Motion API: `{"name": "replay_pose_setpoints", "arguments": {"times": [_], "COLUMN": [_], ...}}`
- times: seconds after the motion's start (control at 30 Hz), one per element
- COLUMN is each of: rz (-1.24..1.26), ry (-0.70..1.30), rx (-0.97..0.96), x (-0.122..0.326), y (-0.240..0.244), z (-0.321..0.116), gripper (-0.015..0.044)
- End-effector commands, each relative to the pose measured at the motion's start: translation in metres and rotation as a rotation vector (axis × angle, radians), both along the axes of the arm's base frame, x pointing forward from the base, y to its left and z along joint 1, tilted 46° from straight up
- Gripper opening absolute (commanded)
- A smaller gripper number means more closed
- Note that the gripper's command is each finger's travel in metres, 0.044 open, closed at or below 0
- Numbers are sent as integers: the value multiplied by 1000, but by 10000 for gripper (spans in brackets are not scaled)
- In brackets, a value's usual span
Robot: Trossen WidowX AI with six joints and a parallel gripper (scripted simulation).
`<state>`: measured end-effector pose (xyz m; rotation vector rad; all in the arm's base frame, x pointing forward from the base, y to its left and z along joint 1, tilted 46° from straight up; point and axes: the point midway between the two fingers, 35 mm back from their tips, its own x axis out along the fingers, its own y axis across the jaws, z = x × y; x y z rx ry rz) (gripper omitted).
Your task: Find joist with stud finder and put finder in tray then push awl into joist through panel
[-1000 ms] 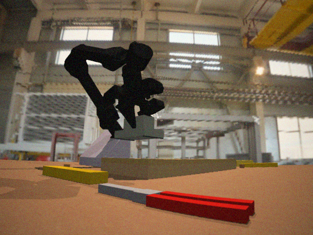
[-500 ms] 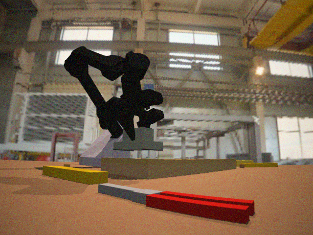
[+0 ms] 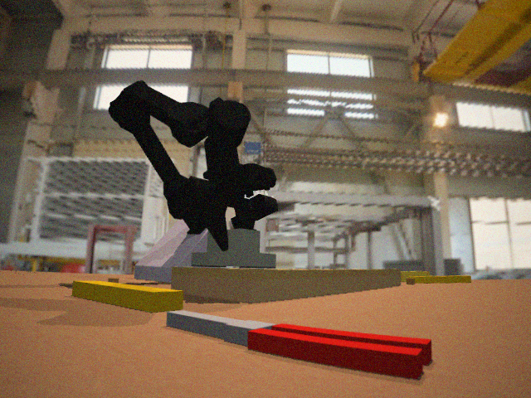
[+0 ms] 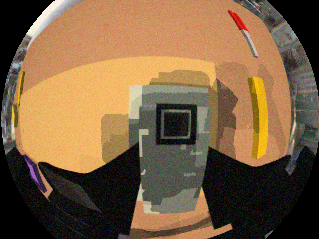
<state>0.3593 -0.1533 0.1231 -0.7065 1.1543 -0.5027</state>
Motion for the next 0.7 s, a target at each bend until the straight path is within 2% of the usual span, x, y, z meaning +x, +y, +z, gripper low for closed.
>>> {"name": "replay_pose_setpoints", "arguments": {"times": [0.0, 0.67], "rz": [7, 7], "ry": [0, 0], "rx": [3, 4], "x": [1, 1], "y": [-1, 21], "z": [-3, -27], "gripper": [0, 0]}}
